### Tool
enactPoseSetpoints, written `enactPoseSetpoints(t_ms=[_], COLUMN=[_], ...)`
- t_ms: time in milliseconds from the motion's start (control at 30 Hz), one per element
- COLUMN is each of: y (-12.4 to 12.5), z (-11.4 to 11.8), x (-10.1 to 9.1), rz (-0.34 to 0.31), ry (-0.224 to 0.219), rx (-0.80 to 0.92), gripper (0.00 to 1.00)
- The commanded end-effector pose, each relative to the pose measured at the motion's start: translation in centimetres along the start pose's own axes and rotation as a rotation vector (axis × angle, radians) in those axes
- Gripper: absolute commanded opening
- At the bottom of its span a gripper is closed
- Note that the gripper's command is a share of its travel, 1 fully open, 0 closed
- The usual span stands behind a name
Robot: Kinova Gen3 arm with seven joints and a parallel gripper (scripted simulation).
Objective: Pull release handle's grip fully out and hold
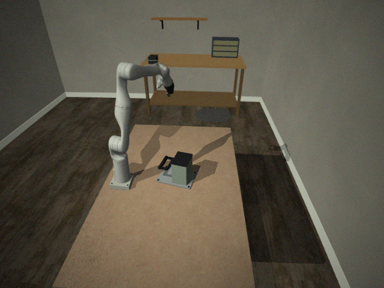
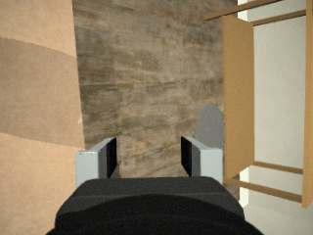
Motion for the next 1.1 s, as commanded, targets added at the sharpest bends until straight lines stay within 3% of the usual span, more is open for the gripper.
enactPoseSetpoints(t_ms=[0,733,1067], y=[0.0,0.0,-0.5], z=[0.1,0.0,-1.4], x=[-0.1,-0.1,-0.7], rz=[0.000,-0.002,-0.023], ry=[-0.003,-0.002,0.012], rx=[0.000,0.004,0.050], gripper=[1.00,1.00,1.00])
Point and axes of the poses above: the point where the finger pads meet when closed, its own x axis out along the fingers, its own z axis across the jaws, y = z × x, the point moved 3 cm from there along -x, back along the fingers, and after that the axes turned 13 degrees about x, right-handed, at the moved point
